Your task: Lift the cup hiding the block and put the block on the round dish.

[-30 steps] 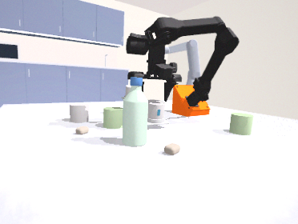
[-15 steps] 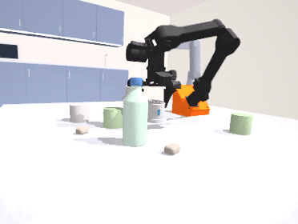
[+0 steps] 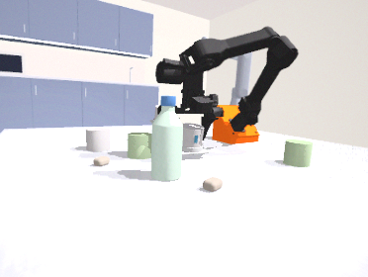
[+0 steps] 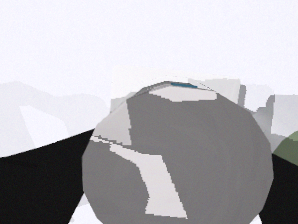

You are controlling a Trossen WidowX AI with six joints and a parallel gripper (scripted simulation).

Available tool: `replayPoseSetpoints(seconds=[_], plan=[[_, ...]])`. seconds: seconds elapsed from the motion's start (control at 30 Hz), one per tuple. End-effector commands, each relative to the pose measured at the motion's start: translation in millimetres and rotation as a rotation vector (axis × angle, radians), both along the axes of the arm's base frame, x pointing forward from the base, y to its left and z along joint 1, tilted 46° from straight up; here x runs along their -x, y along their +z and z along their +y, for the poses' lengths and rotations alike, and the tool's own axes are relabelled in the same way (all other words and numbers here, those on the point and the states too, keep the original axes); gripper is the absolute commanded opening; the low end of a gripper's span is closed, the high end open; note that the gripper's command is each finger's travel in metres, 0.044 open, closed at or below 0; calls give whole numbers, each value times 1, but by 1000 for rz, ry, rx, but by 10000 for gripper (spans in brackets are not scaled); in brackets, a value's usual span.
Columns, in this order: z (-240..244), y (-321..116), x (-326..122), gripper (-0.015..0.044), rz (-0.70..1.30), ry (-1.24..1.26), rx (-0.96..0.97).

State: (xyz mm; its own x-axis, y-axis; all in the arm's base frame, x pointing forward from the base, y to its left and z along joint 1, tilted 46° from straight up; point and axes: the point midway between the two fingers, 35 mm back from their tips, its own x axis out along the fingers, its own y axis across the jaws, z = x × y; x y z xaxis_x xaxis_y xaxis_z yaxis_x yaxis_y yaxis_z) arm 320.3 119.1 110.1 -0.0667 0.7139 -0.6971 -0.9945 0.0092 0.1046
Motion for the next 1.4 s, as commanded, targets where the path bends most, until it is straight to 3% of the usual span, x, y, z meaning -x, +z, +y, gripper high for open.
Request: replayPoseSetpoints(seconds=[0.0,0.27,0.63,1.37], plan=[[1,-1,2,348,5,-3,-4],[1,-1,2,295,5,-3,-4],[-5,5,-1,6,2,-12,-2],[-26,24,-6,0,-6,-40,2]])
